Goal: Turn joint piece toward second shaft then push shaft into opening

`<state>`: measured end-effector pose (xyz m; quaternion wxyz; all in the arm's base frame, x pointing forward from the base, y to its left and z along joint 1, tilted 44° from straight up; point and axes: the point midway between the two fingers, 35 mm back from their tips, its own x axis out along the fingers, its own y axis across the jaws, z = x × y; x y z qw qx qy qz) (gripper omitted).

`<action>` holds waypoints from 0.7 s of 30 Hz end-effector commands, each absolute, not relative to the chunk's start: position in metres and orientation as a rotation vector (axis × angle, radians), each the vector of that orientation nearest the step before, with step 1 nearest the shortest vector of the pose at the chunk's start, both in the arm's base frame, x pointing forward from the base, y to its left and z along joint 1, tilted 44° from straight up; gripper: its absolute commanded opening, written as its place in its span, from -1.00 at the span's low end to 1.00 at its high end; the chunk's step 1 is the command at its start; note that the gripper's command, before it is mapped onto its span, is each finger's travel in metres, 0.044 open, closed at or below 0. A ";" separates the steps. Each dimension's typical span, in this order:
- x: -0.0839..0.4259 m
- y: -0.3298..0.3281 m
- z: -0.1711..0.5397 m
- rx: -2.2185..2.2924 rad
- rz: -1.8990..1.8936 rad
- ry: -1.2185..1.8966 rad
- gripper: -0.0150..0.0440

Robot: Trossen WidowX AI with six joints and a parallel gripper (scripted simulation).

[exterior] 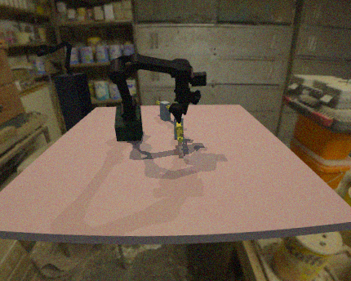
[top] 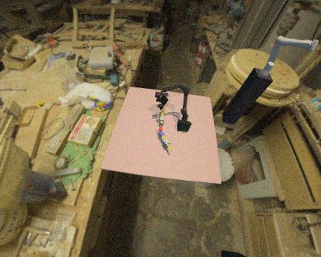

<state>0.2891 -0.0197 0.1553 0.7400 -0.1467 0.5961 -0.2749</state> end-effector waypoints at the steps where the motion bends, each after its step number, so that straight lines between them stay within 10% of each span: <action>1: 0.287 -0.036 0.176 -0.476 -0.552 1.332 1.00; 21: 0.283 -0.063 0.191 -0.538 -0.587 1.320 1.00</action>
